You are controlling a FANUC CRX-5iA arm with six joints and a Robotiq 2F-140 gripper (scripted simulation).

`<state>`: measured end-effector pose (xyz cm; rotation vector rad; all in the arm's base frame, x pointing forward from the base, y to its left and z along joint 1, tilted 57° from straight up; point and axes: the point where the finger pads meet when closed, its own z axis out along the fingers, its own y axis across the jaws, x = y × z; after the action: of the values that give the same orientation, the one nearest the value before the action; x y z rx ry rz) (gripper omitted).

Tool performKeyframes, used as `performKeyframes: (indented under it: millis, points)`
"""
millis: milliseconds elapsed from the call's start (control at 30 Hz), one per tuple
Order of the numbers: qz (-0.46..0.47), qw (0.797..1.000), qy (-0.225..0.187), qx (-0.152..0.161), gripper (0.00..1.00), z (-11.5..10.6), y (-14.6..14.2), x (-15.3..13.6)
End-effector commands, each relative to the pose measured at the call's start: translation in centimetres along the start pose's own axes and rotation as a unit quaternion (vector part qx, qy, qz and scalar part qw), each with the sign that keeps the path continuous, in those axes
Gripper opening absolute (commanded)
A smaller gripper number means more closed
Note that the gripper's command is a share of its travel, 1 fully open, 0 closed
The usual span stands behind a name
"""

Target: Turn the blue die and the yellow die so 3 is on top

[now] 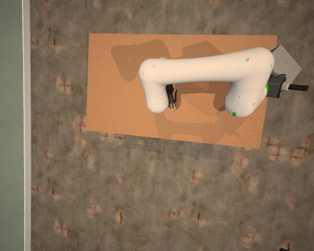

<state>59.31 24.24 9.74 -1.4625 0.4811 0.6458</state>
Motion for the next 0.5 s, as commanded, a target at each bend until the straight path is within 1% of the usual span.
performKeyframes:
  millis: [0, 467]
  points:
    - [0.000, 1.000, 0.000, 0.000, 0.09, -0.02, -0.01, 0.00]
    - [0.000, 1.000, 0.000, 0.000, 0.09, 0.10, -0.01, 0.22]
